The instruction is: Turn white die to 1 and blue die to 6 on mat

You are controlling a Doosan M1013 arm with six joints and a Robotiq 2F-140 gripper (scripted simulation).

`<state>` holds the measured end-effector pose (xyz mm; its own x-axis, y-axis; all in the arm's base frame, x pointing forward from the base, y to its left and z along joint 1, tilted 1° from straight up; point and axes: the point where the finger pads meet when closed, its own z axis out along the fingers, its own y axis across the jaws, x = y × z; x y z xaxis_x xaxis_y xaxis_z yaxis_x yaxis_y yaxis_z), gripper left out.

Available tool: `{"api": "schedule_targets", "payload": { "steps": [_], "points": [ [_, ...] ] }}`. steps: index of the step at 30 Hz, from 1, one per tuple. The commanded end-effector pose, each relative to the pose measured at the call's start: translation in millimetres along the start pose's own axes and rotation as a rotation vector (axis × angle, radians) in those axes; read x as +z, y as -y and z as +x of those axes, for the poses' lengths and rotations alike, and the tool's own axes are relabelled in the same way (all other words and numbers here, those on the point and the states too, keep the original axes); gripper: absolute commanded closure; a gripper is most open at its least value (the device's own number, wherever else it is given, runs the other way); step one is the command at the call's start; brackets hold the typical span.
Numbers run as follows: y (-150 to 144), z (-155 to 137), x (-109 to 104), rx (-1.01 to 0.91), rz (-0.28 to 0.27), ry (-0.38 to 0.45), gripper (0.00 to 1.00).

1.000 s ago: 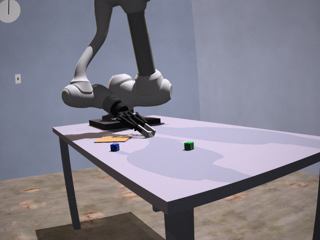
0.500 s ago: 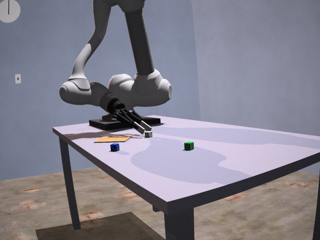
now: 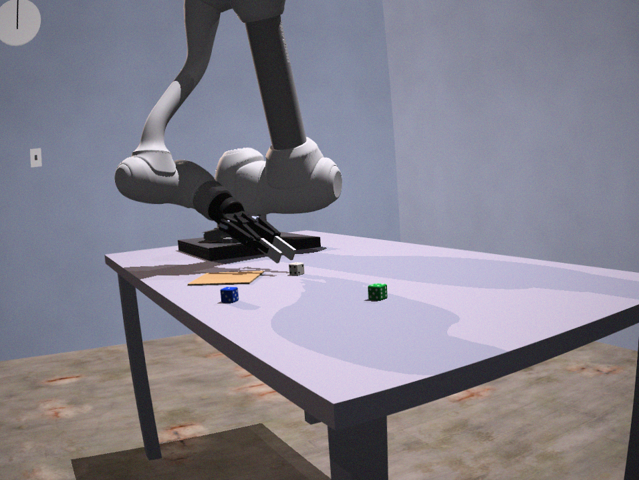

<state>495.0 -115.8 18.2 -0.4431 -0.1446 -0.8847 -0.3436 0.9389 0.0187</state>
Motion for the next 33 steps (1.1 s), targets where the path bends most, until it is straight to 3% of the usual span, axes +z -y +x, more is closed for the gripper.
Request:
{"api": "schedule_targets", "payload": {
  "steps": [1,11,24,30,33],
  "points": [
    [0,-3,-2,0.0,0.0,0.0,0.68],
    [0,-38,-20,0.0,0.0,0.0,0.68],
    [0,-53,-28,0.001,-0.002,0.0,0.68],
    [-10,-56,-22,0.012,-0.048,-0.014,0.68],
    [-28,-60,-13,0.035,-0.137,-0.05,0.68]
  ]
}}
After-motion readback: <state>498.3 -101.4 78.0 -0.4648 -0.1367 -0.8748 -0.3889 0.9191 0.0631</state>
